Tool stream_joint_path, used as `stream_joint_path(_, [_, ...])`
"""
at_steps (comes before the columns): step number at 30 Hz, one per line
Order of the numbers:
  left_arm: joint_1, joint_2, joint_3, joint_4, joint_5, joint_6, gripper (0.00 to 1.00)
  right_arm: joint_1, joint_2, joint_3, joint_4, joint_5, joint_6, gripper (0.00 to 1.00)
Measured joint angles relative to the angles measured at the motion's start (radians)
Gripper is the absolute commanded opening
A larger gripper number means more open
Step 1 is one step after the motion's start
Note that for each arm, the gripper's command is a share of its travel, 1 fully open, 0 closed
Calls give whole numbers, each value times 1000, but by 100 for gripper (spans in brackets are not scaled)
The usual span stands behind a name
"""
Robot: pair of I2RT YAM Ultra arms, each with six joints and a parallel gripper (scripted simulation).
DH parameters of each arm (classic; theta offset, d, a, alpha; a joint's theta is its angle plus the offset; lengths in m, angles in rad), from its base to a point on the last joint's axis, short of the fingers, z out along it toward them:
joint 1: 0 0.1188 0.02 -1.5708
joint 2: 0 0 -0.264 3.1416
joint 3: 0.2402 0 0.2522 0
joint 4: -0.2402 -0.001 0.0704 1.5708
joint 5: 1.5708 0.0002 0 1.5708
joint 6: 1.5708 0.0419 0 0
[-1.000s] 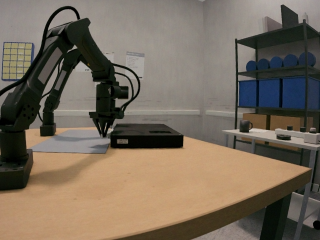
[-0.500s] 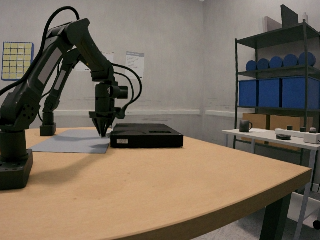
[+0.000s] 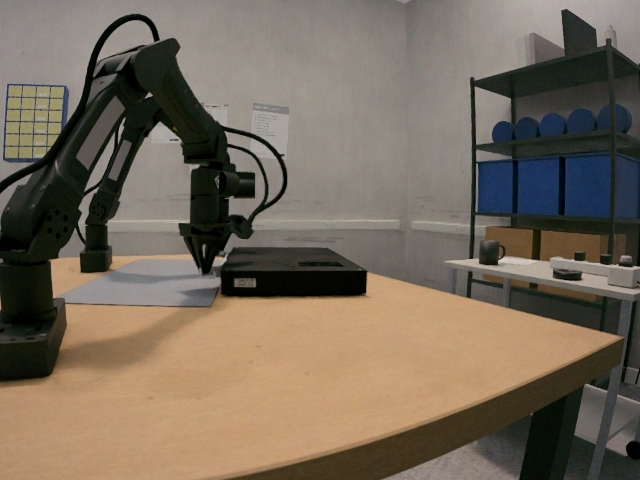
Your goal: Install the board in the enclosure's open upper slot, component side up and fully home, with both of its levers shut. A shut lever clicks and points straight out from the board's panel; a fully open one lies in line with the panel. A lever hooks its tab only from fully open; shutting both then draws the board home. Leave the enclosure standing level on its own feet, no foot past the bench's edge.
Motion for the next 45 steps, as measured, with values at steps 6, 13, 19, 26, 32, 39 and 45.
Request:
stream_joint_path(6, [0,0,0,0,0,-5,3,0,0,0,0,-1,5,4])
stream_joint_path(13, [-7,-5,-7,1,2,-108,3,6,2,4,2,-3,105,4])
stream_joint_path(19, [-15,-10,-15,6,-2,-198,3,12,14,22,-8,-1,193,4])
stream_joint_path(26, [-21,-13,-18,7,-3,-269,3,16,20,33,-12,-1,260,4])
stream_joint_path(32, [-21,-13,-18,8,-2,-285,3,15,22,35,-12,-1,276,4])
stream_joint_path(39, [-22,-13,-18,7,-2,-289,3,16,22,36,-12,-1,280,4])
stream_joint_path(45, [-25,-13,-18,6,1,-348,3,18,23,36,-8,-5,338,4])
